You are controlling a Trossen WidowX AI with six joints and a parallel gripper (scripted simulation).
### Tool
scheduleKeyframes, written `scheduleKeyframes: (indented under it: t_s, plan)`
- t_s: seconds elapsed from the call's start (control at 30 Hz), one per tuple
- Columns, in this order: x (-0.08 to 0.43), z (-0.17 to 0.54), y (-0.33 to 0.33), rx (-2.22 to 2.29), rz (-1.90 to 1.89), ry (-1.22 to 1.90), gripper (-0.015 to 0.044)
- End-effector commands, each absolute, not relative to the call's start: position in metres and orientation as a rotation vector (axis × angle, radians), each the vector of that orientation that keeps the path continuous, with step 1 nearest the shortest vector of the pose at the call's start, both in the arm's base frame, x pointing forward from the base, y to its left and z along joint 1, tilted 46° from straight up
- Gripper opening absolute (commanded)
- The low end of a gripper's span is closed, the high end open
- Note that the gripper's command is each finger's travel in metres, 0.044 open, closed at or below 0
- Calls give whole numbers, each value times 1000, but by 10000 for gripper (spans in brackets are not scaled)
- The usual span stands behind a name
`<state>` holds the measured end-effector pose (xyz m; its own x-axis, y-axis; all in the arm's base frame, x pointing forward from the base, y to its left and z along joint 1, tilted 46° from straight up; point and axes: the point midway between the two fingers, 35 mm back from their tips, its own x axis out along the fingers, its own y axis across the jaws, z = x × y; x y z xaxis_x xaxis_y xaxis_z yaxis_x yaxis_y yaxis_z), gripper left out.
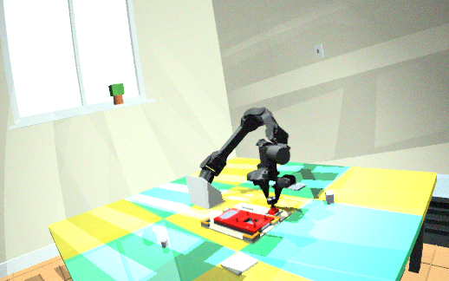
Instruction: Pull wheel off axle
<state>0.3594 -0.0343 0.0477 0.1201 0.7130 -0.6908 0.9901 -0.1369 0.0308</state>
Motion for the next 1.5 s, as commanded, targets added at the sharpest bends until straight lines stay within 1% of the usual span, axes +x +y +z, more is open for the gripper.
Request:
scheduleKeyframes:
  t_s: [0.0, 0.53, 0.93, 1.0, 1.47]
  plan:
    - [359, 56, -44, 1918, -735, 1615, 0]
    - [358, 60, -48, 1919, -735, 1615, 0]
    - [352, 83, -71, 1919, -737, 1614, 0]
    - [352, 79, -64, 1925, -742, 1618, 0]
    - [333, 114, -33, 1923, -742, 1617, 0]
